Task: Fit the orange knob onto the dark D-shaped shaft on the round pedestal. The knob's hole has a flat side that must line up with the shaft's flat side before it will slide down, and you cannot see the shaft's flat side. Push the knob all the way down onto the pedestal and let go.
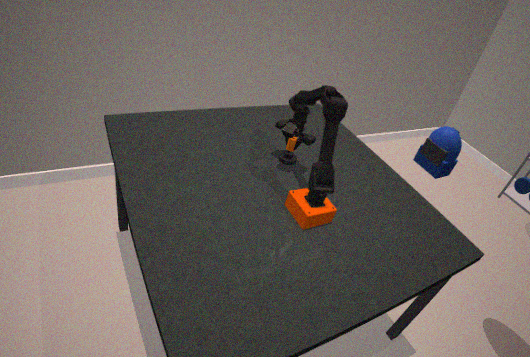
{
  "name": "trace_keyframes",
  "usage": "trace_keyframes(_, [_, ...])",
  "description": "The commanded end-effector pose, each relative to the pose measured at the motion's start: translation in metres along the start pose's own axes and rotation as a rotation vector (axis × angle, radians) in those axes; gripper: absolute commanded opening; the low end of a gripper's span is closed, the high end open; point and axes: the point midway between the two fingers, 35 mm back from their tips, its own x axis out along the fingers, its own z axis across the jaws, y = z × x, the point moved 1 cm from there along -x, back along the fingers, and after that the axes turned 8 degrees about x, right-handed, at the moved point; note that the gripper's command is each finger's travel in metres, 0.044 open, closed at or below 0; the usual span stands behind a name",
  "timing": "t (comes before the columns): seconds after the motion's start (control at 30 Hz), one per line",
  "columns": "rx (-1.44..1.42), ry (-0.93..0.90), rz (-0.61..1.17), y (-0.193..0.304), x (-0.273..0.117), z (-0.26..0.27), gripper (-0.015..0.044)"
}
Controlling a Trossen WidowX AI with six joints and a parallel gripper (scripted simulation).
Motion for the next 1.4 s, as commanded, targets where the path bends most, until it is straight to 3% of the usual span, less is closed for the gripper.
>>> trace_keyframes(0.0, [-0.003,0.002,0.003,0.0006,0.0012,-0.0002,0.0])
trace_keyframes(0.57, [-0.012,0.002,0.003,-0.0018,-0.0038,-0.0012,0.0])
trace_keyframes(0.8, [-0.212,0.002,0.003,-0.0004,-0.0036,-0.001,0.0])
trace_keyframes(1.37, [-0.212,0.002,0.003,-0.0003,0.0007,-0.0011,0.0])
